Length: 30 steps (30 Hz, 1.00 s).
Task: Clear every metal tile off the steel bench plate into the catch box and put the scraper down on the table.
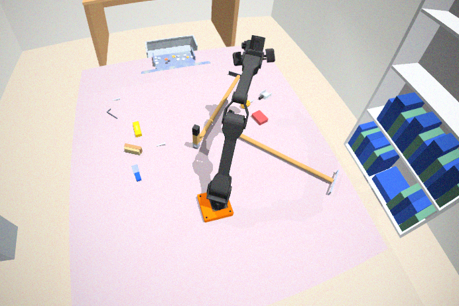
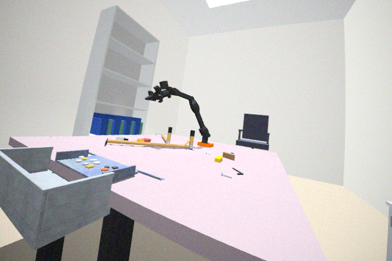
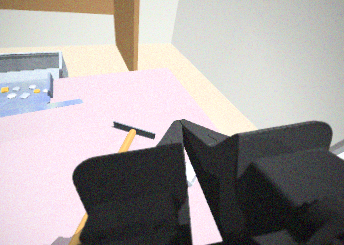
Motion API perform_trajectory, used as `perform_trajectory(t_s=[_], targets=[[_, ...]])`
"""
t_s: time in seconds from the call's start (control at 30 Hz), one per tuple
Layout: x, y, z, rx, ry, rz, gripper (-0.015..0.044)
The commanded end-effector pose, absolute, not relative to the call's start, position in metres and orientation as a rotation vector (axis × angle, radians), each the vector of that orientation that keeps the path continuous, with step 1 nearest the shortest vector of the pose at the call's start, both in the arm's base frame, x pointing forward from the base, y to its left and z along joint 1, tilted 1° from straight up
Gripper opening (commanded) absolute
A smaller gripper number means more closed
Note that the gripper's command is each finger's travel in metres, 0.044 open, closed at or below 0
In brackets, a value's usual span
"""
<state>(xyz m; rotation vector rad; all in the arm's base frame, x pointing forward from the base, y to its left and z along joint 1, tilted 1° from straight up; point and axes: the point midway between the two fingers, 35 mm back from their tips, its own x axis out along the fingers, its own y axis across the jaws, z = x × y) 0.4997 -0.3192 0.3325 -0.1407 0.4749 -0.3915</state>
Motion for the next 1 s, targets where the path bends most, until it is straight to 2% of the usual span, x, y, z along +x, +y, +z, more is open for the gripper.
perform_trajectory(t_s=[0.0,0.97], targets=[[0.512,-0.32,0.317,-0.111,0.481,-0.401,0.0],[0.587,-0.308,0.215,0.083,0.481,-0.455,0.0]])
